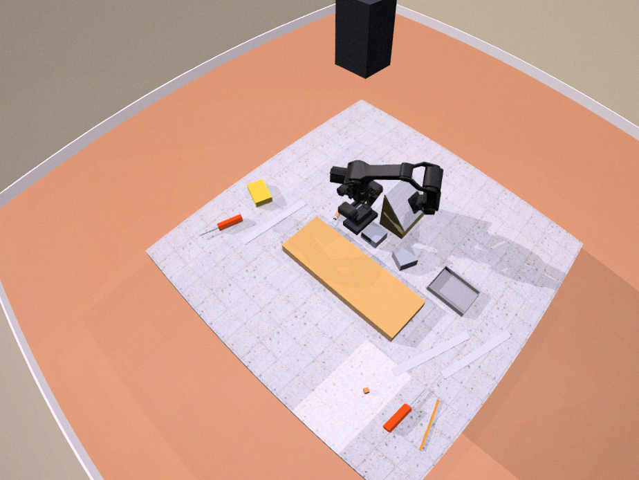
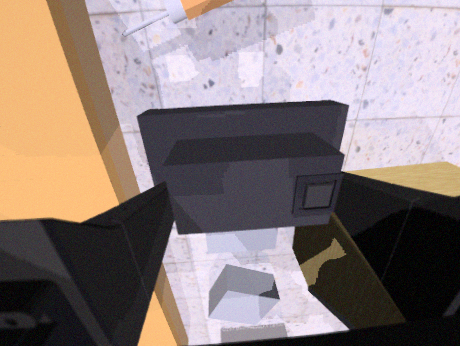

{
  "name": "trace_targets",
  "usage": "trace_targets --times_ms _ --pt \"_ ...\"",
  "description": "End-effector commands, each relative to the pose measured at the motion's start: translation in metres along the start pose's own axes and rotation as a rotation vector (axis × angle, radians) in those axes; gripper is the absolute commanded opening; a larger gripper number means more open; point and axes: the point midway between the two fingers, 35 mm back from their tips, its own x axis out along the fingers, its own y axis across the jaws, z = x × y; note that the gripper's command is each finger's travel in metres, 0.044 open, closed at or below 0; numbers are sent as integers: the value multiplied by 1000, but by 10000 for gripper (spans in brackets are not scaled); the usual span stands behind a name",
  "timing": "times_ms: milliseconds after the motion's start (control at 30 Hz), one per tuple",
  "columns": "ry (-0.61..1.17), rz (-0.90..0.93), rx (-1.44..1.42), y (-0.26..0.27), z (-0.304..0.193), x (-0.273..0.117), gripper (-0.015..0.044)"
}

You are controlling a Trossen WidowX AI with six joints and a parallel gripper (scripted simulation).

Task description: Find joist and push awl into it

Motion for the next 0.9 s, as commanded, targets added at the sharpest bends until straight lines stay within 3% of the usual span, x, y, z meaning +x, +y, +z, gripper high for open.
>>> trace_targets --times_ms 0,300,867 --pt "-14 5 -11 2 1 -13 0" --pt "-4 3 -1 -3 1 -15 0" --pt "-22 1 -6 -82 50 -11 0"
